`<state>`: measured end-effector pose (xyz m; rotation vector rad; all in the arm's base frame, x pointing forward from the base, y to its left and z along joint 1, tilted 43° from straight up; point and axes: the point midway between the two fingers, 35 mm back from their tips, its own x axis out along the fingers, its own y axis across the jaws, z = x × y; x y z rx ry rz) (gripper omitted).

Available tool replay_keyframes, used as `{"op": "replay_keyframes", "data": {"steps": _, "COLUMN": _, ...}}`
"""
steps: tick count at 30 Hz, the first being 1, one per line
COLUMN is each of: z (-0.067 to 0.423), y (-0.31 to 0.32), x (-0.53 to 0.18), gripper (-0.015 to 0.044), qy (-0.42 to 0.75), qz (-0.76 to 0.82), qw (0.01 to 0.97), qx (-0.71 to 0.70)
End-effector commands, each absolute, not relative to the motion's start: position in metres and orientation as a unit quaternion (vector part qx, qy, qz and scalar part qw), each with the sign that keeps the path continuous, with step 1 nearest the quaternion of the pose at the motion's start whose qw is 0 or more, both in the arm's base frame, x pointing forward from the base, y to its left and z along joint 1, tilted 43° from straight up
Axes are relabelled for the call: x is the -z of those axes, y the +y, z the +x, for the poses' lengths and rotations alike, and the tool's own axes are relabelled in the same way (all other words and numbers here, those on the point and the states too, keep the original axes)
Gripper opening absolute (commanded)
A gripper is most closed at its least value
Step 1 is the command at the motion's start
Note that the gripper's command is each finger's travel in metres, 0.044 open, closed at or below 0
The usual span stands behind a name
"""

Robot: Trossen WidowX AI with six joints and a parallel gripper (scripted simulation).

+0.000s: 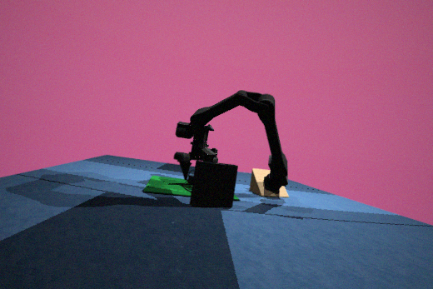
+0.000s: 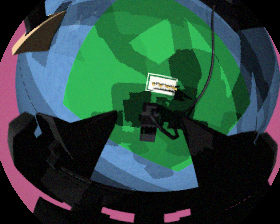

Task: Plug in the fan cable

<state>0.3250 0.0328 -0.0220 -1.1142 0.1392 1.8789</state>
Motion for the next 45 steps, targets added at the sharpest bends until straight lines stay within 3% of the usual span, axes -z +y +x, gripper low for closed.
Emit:
{"op": "replay_keyframes", "data": {"steps": 1, "z": 0.325, "y": 0.033, "x": 0.022, "gripper": 0.0309, "qy": 0.056, "qz": -0.453, "qw": 0.458, "qx": -0.763}}
{"op": "replay_keyframes", "data": {"steps": 3, "z": 0.325, "y": 0.033, "x": 0.022, "gripper": 0.0256, "qy": 0.056, "qz": -0.453, "qw": 0.458, "qx": -0.763}}
{"op": "replay_keyframes", "data": {"steps": 33, "z": 0.325, "y": 0.033, "x": 0.022, "gripper": 0.0056, "qy": 0.056, "qz": -0.453, "qw": 0.458, "qx": -0.763}}
{"op": "replay_keyframes", "data": {"steps": 35, "z": 0.326, "y": 0.031, "x": 0.021, "gripper": 0.0004, "qy": 0.057, "qz": -0.453, "qw": 0.458, "qx": -0.763}}
{"op": "replay_keyframes", "data": {"steps": 45, "z": 0.334, "y": 0.011, "x": -0.001, "gripper": 0.0, "qy": 0.058, "qz": -0.452, "qw": 0.458, "qx": -0.763}}
